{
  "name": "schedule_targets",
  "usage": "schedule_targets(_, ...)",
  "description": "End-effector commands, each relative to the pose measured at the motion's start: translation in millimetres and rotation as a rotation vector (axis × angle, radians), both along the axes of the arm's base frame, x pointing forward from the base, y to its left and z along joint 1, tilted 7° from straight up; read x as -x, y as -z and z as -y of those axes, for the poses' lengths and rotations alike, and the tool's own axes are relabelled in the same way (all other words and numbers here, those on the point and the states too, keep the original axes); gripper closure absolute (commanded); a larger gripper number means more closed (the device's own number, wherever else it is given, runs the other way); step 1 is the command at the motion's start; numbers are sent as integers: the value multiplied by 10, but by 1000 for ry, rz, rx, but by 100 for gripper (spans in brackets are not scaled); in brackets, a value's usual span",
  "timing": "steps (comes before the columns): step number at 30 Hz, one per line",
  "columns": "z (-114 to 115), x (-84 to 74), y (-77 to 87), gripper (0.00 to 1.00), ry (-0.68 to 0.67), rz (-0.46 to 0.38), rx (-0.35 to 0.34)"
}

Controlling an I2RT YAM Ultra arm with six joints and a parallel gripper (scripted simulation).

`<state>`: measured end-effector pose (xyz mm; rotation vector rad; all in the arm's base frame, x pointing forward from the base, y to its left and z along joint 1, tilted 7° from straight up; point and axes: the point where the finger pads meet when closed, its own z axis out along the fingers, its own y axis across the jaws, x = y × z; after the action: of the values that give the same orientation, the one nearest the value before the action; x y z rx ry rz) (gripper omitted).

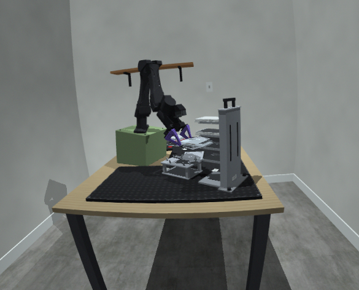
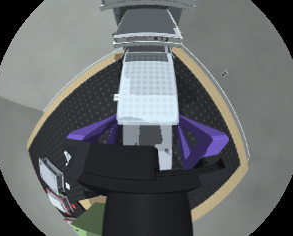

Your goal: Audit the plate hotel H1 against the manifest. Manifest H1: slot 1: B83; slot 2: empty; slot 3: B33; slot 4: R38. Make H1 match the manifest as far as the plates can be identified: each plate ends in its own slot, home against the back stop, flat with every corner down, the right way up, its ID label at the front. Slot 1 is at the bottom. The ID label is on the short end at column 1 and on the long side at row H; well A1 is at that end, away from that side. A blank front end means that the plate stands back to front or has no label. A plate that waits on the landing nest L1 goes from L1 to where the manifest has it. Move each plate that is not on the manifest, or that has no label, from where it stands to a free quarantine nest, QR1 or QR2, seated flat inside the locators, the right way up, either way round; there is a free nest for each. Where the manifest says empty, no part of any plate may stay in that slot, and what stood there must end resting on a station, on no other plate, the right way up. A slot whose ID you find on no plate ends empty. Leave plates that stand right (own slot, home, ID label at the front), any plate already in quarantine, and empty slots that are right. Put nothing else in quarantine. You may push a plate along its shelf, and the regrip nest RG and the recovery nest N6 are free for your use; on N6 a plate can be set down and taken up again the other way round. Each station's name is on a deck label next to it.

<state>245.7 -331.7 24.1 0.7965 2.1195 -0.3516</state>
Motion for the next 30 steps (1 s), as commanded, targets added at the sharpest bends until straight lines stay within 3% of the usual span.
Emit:
schedule_targets(1,2,40,-97,14,-2,20,31)
schedule_targets(30,-234,309,-42,14,-2,19,30)
